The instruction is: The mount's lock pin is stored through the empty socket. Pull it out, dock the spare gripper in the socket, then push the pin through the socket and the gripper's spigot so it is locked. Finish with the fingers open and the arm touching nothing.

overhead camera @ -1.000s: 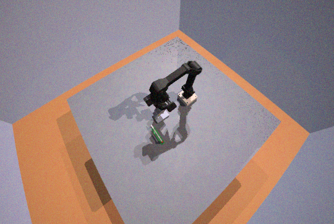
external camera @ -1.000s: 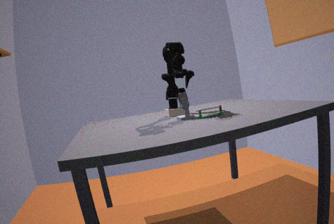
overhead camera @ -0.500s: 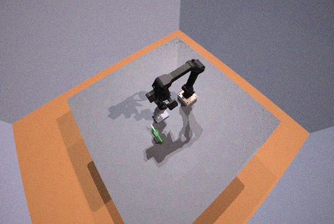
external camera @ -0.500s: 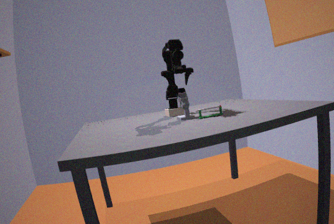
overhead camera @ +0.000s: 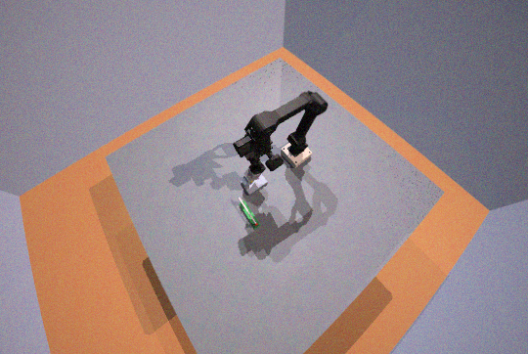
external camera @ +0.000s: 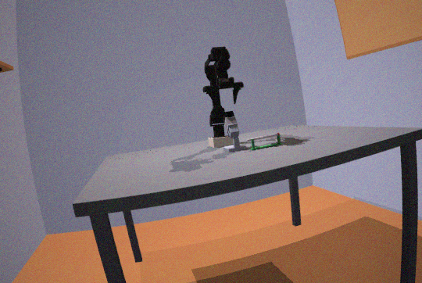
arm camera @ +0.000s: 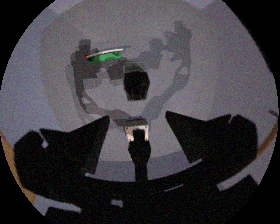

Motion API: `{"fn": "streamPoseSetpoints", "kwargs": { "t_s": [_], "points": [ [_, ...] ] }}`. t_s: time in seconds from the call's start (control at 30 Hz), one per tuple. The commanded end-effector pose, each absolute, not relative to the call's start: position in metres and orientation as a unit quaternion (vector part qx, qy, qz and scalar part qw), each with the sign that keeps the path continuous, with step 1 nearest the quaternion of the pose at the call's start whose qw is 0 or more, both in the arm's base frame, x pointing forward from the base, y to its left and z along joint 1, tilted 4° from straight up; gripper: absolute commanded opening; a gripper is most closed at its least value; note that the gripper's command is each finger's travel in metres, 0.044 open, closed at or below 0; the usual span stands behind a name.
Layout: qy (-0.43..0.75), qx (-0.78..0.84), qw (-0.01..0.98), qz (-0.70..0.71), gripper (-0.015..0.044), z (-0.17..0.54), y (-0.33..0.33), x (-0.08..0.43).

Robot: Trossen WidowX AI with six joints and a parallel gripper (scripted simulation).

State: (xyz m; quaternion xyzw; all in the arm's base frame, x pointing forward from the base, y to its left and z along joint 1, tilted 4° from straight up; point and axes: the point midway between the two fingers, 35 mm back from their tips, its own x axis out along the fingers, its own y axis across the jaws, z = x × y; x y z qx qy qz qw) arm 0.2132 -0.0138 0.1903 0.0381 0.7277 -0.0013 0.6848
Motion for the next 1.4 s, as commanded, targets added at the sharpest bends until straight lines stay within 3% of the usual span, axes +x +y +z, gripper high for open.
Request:
{"fn": "streamPoseSetpoints", "kwargs": {
  "t_s": [0.0, 0.2, 0.53, 0.8, 1.13, 1.37],
  "points": [
    [0.713, 0.038, 0.7, -0.005, 0.044, 0.2, -0.014, 0.212],
    [0.719, 0.038, 0.694, -0.002, 0.044, 0.195, -0.014, 0.212],
    [0.72, 0.041, 0.693, 0.002, 0.018, 0.204, 0.079, 0.215],
    [0.719, 0.016, 0.695, 0.022, 0.018, 0.204, 0.085, 0.225],
    [0.651, -0.355, 0.6, 0.3, 0.018, 0.168, 0.088, 0.331],
    [0.592, -0.483, 0.503, 0.405, 0.018, 0.142, 0.087, 0.372]
  ]
}}
